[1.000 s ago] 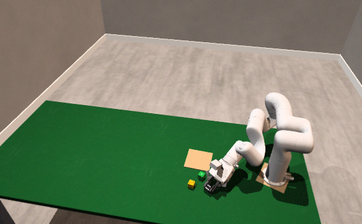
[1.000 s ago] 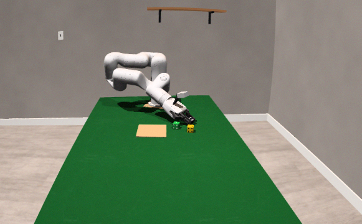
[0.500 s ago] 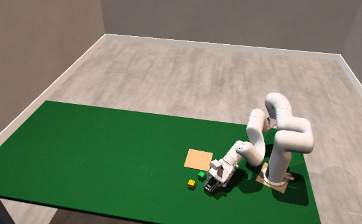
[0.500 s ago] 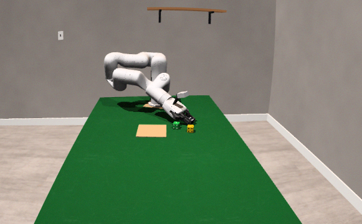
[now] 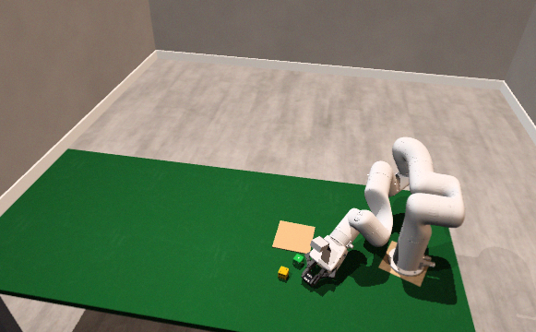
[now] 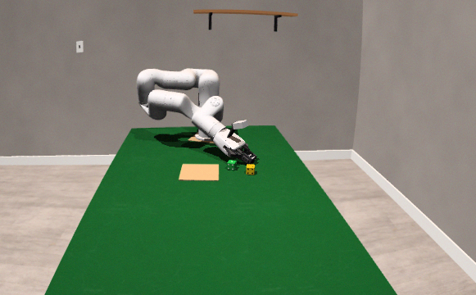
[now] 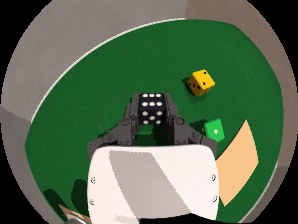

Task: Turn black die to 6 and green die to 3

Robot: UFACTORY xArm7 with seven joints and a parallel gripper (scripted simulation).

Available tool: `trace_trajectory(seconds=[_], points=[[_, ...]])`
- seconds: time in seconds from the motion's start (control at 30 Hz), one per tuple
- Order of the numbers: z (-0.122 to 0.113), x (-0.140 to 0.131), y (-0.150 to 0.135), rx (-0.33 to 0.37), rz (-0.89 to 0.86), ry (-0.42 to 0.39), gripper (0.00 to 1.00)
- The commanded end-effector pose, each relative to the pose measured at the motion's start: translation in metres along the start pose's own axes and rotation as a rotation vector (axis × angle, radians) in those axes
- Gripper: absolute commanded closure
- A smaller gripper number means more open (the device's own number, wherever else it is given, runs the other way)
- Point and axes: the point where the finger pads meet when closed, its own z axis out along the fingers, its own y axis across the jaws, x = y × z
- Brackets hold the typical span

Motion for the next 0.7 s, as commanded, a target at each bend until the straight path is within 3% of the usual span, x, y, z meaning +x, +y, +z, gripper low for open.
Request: trace_trajectory(seconds=[0.0,0.1,0.43,0.67], points=[[-0.0002,0.0009,-0.0001,0.0,-0.002,0.001,0.69],[-0.0002,0.0009,-0.0001,0.0,-0.002,0.001,0.69],[-0.0002,0.0009,-0.0001,0.0,-0.002,0.001,0.53],[-0.0002,0.0009,-0.0001,0.0,-0.002,0.001,0.53]])
